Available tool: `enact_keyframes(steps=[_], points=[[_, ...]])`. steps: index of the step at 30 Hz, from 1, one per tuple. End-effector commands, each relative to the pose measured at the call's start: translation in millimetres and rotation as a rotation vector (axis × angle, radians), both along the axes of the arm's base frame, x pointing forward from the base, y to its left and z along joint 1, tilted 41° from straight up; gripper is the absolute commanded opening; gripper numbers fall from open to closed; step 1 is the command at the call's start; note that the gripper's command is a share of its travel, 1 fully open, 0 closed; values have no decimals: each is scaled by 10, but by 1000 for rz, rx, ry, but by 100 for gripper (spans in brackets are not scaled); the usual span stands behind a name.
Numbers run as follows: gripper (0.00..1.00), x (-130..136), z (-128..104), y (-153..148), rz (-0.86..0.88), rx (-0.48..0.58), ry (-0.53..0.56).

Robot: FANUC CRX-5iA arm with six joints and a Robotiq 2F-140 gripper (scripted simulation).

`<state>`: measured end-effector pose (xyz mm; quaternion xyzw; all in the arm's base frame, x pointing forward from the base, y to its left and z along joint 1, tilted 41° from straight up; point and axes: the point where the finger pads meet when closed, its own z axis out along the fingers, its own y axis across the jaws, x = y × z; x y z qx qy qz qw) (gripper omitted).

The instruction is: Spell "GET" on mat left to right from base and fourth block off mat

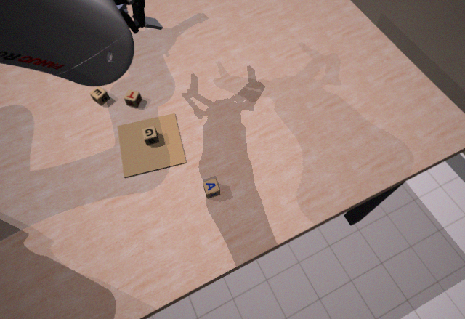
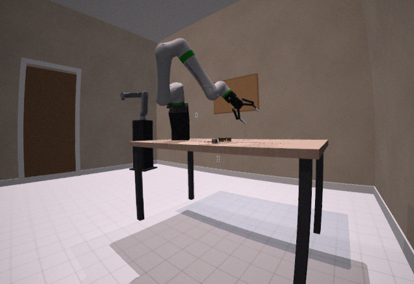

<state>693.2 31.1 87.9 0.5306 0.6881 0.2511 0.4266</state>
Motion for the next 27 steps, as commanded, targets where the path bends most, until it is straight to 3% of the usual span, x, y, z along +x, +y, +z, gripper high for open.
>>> enact_keyframes(steps=[1,6,7,27], points=[[100,-249,-366,-27,-22,53,102],[100,-249,-366,-27,-22,53,102],[100,-549,-705,-99,-73,89,203],[100,-549,-705,-99,-73,89,203]])
